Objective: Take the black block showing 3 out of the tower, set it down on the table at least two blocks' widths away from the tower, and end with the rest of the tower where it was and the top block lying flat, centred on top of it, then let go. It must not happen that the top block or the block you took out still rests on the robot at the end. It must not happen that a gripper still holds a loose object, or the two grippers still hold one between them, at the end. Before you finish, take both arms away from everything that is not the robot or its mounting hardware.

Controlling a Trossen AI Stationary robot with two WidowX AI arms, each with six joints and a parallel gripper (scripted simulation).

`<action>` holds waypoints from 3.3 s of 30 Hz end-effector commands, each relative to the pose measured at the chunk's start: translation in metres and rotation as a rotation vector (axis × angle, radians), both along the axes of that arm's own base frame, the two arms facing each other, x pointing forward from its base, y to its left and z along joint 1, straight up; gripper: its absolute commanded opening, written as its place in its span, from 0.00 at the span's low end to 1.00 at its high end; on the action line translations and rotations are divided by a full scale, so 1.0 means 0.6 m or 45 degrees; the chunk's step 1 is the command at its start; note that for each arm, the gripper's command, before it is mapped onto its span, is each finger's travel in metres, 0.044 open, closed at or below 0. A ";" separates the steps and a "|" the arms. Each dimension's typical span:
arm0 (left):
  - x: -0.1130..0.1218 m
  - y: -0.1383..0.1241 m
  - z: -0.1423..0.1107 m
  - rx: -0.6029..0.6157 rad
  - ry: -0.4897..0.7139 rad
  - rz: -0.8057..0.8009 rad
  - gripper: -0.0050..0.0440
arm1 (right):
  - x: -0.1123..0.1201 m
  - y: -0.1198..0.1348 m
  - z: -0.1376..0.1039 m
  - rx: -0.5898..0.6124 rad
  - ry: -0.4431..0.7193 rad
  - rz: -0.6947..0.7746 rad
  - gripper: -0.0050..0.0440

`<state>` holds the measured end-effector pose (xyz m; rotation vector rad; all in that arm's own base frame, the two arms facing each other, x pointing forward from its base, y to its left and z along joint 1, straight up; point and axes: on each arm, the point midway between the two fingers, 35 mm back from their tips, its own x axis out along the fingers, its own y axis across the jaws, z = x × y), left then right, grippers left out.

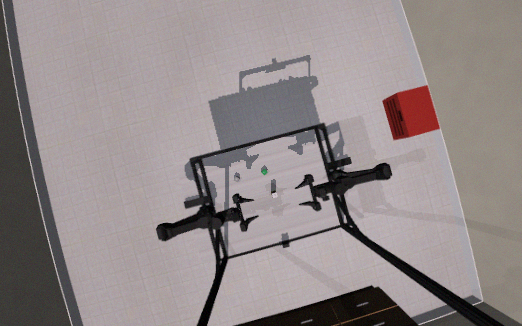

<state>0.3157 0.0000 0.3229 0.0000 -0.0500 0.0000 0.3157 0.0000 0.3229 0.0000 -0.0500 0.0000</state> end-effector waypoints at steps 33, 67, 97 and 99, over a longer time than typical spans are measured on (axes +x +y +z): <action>0.157 0.013 -0.100 -0.731 0.712 0.258 0.92 | 0.000 0.000 0.000 0.000 0.000 0.000 0.92; 0.219 0.029 -0.329 -1.381 1.420 1.354 0.92 | 0.000 0.000 0.000 0.000 0.000 0.000 0.92; 0.230 -0.018 -0.249 0.001 1.619 -0.001 0.92 | 0.000 0.000 0.000 0.000 0.000 0.000 0.92; 0.230 -0.018 -0.283 0.001 1.619 -0.001 0.92 | 0.000 0.000 0.000 0.000 0.000 0.000 0.92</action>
